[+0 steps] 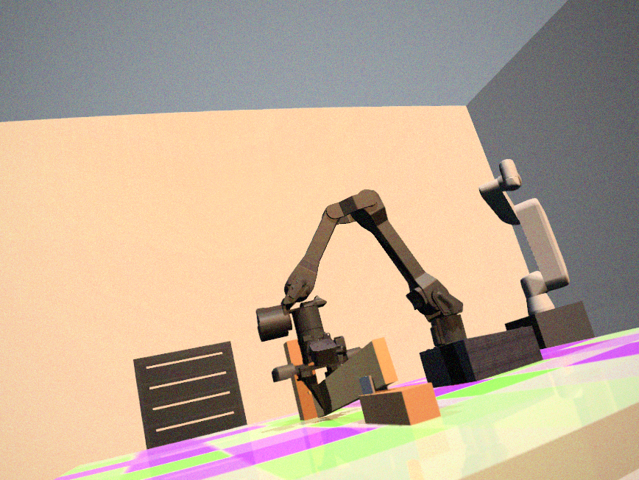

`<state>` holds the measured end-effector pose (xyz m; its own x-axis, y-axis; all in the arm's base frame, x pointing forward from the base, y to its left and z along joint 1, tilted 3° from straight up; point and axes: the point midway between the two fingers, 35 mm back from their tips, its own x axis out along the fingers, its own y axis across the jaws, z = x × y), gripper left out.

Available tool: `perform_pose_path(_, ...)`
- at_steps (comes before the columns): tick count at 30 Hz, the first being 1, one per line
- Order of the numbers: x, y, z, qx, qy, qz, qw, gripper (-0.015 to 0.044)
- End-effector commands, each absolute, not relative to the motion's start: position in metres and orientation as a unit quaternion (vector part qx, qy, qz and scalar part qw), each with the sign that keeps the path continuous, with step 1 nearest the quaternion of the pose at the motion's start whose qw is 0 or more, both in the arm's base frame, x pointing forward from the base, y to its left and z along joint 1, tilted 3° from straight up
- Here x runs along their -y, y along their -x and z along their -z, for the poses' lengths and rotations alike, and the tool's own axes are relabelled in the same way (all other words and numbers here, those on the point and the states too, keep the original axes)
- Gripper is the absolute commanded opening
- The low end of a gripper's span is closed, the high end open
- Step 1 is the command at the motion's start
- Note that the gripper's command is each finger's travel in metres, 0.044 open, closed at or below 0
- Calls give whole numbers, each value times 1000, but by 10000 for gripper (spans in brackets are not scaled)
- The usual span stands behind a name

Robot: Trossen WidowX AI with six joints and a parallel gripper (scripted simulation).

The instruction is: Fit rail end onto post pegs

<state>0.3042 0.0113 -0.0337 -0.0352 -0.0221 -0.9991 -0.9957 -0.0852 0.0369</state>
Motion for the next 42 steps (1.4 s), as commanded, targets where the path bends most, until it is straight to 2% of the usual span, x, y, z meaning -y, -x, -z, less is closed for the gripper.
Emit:
perform_pose_path(1, -12, -306, 30, -489, 518, -525, 465, 0)
perform_pose_path(42, -13, -311, 9, -489, 519, -525, 465, 0)
